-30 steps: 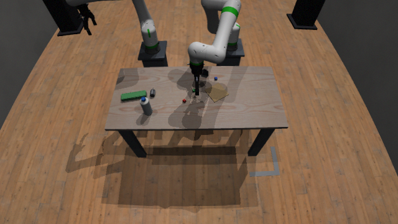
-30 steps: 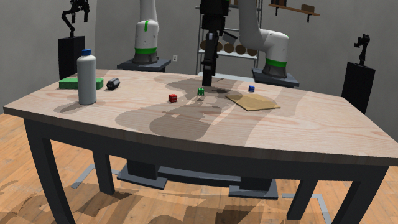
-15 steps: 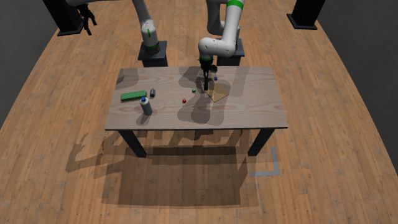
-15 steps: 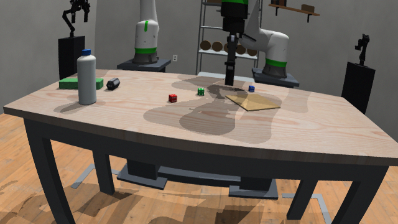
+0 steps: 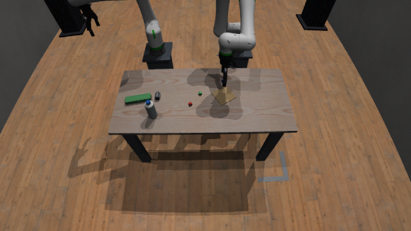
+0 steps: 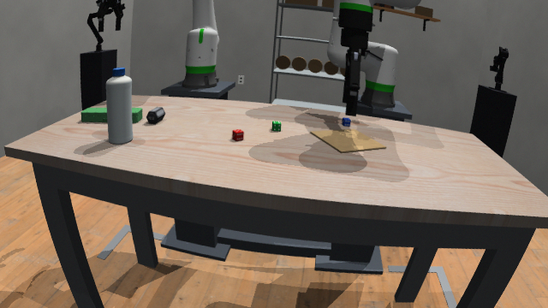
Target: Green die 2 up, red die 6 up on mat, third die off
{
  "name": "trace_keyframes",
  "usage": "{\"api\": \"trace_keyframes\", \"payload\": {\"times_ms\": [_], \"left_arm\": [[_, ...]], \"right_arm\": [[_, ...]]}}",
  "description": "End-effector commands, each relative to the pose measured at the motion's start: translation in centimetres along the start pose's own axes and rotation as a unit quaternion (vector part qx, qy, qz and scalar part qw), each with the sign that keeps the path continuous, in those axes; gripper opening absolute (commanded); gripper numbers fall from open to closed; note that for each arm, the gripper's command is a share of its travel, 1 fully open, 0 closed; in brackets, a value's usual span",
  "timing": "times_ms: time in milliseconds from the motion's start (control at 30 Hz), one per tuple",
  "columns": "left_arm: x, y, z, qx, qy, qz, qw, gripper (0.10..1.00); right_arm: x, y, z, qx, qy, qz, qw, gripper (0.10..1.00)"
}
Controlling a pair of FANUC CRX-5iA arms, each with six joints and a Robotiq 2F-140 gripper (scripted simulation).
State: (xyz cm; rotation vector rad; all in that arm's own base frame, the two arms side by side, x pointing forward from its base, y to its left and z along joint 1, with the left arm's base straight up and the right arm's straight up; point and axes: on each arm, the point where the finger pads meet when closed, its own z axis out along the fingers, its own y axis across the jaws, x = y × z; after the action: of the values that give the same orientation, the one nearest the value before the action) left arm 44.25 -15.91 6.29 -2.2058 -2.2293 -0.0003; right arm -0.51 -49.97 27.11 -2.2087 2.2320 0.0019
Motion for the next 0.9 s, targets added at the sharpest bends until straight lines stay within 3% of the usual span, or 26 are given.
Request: {"api": "trace_keyframes", "payload": {"times_ms": [0, 867], "left_arm": [[1.17, -0.69, -0.18, -0.002, -0.002, 0.0, 1.0, 1.0], [1.42, -0.87, -0.17, -0.002, -0.002, 0.0, 1.0, 1.0]], "right_arm": [[0.03, 0.02, -0.09, 0.0, 0.001, 0.0, 1.0, 1.0], [0.03, 0.02, -0.09, 0.0, 0.001, 0.0, 1.0, 1.0]]}}
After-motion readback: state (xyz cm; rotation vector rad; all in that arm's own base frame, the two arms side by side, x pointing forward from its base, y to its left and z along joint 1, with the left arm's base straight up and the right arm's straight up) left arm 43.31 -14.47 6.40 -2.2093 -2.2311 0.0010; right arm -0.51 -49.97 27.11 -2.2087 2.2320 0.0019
